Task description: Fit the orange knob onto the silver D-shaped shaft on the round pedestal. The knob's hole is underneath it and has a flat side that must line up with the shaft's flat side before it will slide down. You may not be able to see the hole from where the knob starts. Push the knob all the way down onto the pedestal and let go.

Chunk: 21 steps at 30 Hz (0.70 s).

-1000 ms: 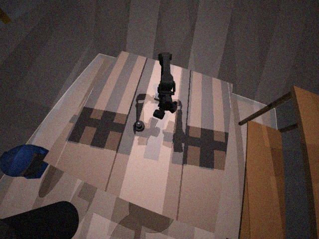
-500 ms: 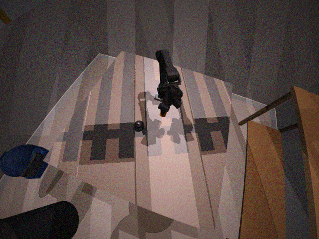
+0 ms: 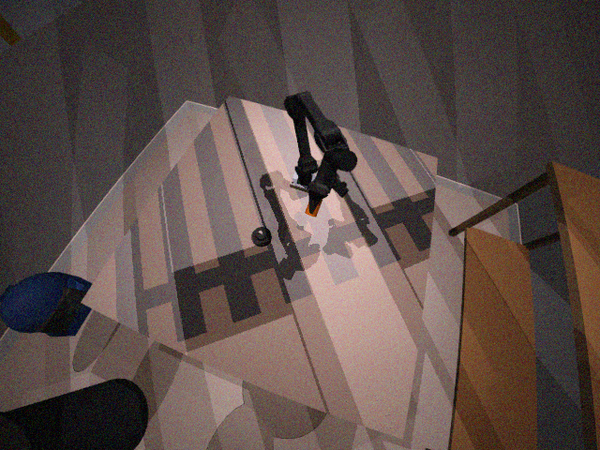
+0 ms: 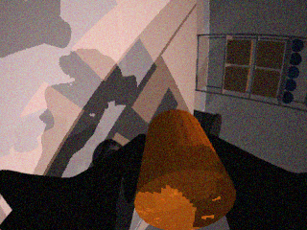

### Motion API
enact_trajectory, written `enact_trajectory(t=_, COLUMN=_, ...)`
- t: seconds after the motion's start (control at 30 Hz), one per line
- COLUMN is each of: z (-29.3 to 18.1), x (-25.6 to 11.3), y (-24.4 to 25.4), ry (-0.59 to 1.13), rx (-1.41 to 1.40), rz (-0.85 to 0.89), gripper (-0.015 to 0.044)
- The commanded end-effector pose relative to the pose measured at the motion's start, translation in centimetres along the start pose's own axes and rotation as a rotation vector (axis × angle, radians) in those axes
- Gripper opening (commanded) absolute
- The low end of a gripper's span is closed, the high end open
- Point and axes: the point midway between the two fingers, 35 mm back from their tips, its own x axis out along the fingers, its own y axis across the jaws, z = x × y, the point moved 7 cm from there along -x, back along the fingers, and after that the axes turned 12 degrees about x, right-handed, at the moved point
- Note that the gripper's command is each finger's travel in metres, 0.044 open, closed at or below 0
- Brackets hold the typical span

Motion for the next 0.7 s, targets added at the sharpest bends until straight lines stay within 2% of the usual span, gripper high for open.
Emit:
enact_trajectory(t=0.0, z=0.0, x=-0.3, y=-0.1, ry=-0.004, rx=0.014, rz=-0.032, gripper=0.0000)
enact_trajectory(t=0.47, z=-0.2, x=-0.2, y=1.1, ry=-0.028, rx=0.014, rz=-0.148, gripper=0.0000)
enact_trajectory(t=0.67, z=-0.1, x=0.0, y=1.1, ry=-0.024, rx=0.011, rz=-0.120, gripper=0.0000)
